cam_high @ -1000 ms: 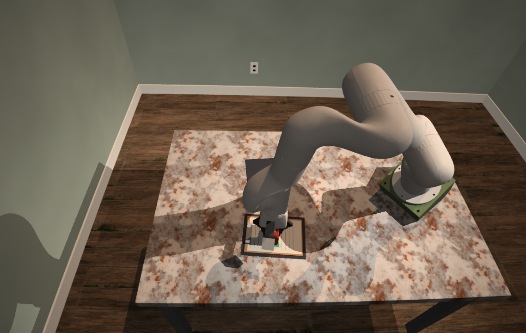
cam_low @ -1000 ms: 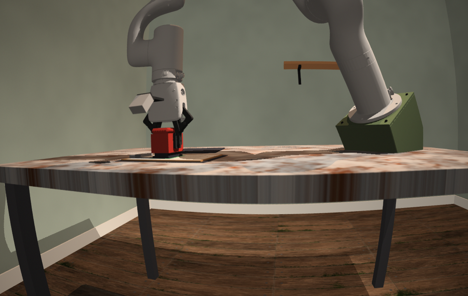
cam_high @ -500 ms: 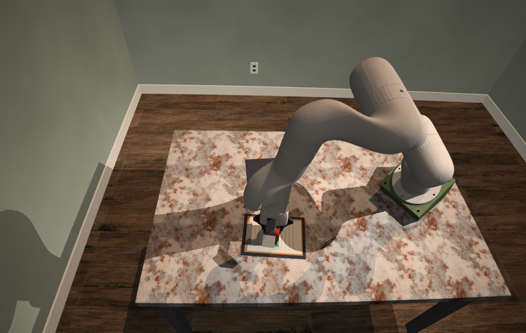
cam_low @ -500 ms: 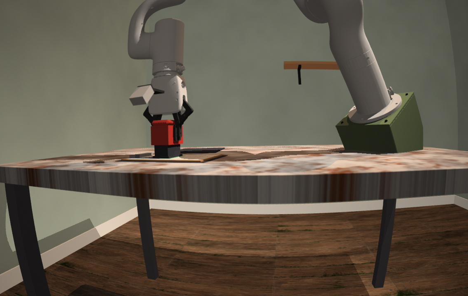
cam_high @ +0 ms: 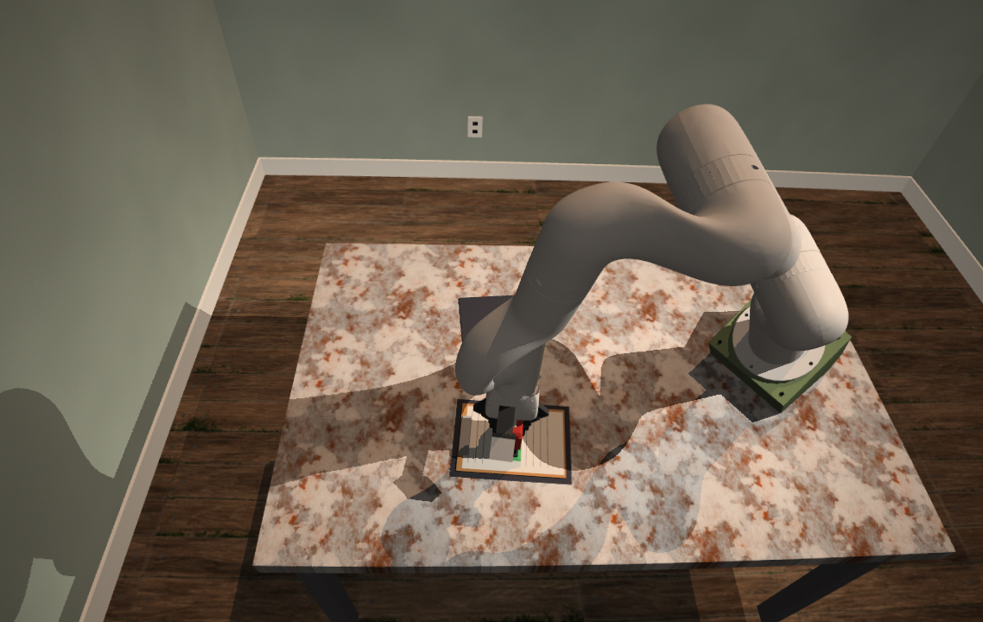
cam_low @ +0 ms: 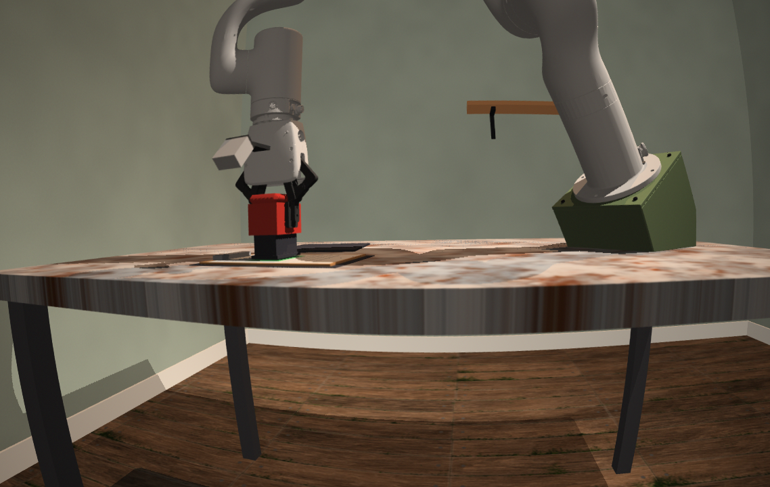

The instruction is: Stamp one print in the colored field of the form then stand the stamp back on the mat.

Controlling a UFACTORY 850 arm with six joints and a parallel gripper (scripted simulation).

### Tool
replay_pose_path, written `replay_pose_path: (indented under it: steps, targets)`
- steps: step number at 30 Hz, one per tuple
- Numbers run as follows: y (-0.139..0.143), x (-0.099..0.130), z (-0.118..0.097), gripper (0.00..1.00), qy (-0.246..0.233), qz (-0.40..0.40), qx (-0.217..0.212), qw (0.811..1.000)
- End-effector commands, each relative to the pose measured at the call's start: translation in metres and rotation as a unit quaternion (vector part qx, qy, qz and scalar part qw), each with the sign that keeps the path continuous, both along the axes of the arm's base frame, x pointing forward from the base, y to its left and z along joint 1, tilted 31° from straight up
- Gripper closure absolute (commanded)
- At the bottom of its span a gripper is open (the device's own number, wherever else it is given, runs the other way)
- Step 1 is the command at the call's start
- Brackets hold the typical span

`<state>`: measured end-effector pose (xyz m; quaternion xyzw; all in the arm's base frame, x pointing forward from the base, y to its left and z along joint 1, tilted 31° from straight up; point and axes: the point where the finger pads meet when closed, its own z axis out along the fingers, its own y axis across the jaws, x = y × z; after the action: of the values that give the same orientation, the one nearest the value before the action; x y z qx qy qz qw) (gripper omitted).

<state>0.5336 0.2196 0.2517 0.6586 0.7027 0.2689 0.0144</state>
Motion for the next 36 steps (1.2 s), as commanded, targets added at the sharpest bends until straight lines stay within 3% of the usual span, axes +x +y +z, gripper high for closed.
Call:
replay_pose_path:
  steps: [1, 5, 11, 23, 26, 29, 36]
  targets:
    - [0.000, 0.000, 0.001, 0.65, -0.001, 0.000, 0.000, 1.000]
    - [-0.002, -0.002, 0.006, 0.65, -0.001, 0.000, 0.000, 1.000]
    - [-0.013, -0.014, 0.033, 0.65, -0.001, 0.000, 0.000, 1.000]
    - [-0.018, -0.011, 0.032, 0.65, -0.002, 0.003, -0.002, 1.000]
    - [-0.041, 0.001, 0.024, 0.65, -0.005, 0.020, -0.012, 1.000]
    - [-0.089, 0.022, 0.009, 0.65, -0.014, 0.052, -0.030, 0.998]
    - [-0.167, 0.036, -0.014, 0.65, -0.053, 0.141, -0.064, 0.986]
